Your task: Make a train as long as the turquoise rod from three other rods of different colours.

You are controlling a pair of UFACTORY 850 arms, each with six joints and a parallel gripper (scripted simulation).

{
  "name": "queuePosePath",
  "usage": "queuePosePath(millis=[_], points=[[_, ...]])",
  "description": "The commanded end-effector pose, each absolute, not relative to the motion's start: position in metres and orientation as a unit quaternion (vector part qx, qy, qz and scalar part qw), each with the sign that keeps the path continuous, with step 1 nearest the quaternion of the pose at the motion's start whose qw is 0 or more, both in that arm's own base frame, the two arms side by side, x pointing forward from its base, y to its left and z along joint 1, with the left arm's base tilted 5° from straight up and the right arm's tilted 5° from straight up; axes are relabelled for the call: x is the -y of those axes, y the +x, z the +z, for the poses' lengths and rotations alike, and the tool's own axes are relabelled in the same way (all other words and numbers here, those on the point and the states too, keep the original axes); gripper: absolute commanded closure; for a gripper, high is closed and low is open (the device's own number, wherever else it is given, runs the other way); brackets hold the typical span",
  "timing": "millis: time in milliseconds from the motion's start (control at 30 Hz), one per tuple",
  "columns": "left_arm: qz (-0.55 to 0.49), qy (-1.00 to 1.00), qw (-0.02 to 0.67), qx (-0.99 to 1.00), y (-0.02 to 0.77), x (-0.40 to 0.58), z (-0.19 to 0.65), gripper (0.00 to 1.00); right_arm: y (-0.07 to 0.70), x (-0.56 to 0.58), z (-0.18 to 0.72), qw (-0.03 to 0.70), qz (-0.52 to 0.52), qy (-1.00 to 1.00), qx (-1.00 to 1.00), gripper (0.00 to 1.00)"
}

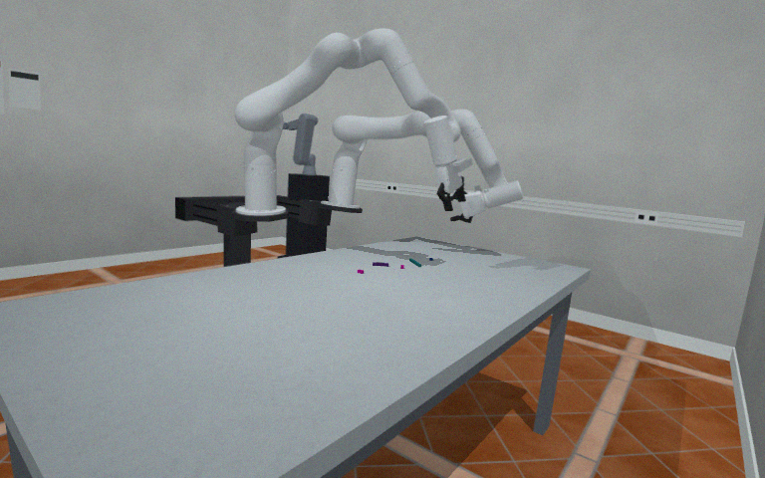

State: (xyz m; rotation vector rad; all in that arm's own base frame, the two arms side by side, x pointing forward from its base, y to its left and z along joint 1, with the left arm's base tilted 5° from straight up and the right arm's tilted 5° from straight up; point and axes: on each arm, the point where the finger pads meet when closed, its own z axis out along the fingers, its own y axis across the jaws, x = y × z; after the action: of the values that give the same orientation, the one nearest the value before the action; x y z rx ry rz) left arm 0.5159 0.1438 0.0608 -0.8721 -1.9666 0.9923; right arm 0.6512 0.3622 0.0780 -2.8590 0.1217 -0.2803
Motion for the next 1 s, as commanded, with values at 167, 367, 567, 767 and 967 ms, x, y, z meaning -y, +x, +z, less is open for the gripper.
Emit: queuePosePath(millis=[167,367,567,767,967], points=[[0.399,-0.397,0.251,0.787,0.504,-0.231,0.136,0.00,0.604,-0.330,0.071,0.086,-0.076,-0.992,-0.042,0.00],[0.391,-0.427,0.188,0.794,0.484,-0.277,0.178,0.00,0.575,-0.311,0.066,0.064,-0.065,-0.995,-0.040,0.00],[0.376,-0.452,0.138,0.797,0.462,-0.313,0.212,0.00,0.547,-0.291,0.063,0.044,-0.055,-0.997,-0.038,0.00],[0.349,-0.483,0.083,0.798,0.427,-0.352,0.254,0.00,0.520,-0.273,0.060,0.026,-0.047,-0.998,-0.035,0.00],[0.317,-0.512,0.038,0.797,0.388,-0.383,0.291,0.00,0.490,-0.254,0.058,0.007,-0.038,-0.999,-0.031,0.00]])
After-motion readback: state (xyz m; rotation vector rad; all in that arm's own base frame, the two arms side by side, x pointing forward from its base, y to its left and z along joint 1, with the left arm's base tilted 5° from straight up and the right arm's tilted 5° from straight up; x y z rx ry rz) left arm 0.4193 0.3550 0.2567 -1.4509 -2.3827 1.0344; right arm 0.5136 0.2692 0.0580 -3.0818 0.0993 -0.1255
